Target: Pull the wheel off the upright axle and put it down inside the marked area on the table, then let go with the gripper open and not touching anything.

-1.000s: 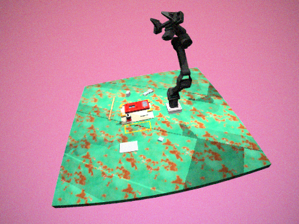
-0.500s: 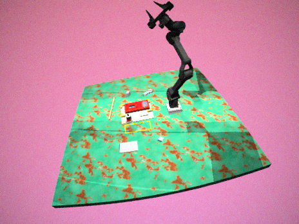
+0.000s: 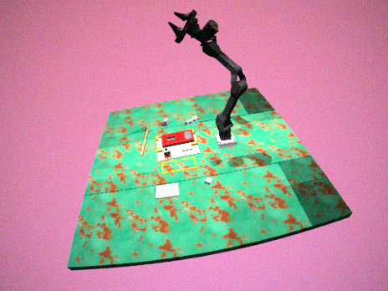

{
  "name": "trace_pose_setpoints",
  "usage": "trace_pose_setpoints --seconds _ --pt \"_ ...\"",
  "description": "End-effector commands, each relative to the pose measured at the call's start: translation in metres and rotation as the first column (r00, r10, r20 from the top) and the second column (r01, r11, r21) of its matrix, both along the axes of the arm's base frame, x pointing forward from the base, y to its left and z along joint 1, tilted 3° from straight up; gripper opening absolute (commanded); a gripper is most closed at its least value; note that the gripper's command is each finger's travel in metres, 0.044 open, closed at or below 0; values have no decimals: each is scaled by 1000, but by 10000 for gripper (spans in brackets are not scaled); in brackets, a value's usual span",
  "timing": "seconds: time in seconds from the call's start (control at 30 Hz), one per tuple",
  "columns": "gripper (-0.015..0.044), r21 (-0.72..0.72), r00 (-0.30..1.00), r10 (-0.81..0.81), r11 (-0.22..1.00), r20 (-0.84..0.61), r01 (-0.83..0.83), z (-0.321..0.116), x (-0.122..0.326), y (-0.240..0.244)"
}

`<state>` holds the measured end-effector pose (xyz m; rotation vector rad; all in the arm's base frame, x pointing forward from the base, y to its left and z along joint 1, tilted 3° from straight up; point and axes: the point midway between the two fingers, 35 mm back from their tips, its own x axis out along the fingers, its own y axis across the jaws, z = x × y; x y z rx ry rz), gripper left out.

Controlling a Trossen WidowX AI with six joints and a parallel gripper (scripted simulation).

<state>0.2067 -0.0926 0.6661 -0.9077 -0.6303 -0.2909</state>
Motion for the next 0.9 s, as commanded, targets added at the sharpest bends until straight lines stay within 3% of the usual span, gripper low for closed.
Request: trace_pose_setpoints --seconds 0.0,0.2,0.43,0.67,0.87 --pt "300 202 991 81 978 -104 -59 -31 45 -26" --pt "300 480 940 215 875 -265 -65 -92 115 -45" --pt "300 669 840 361 743 -405 4 -164 175 -31" --pt "300 764 684 484 623 -545 168 -248 220 1" --pt "300 747 506 555 556 -661 365 -326 241 34"
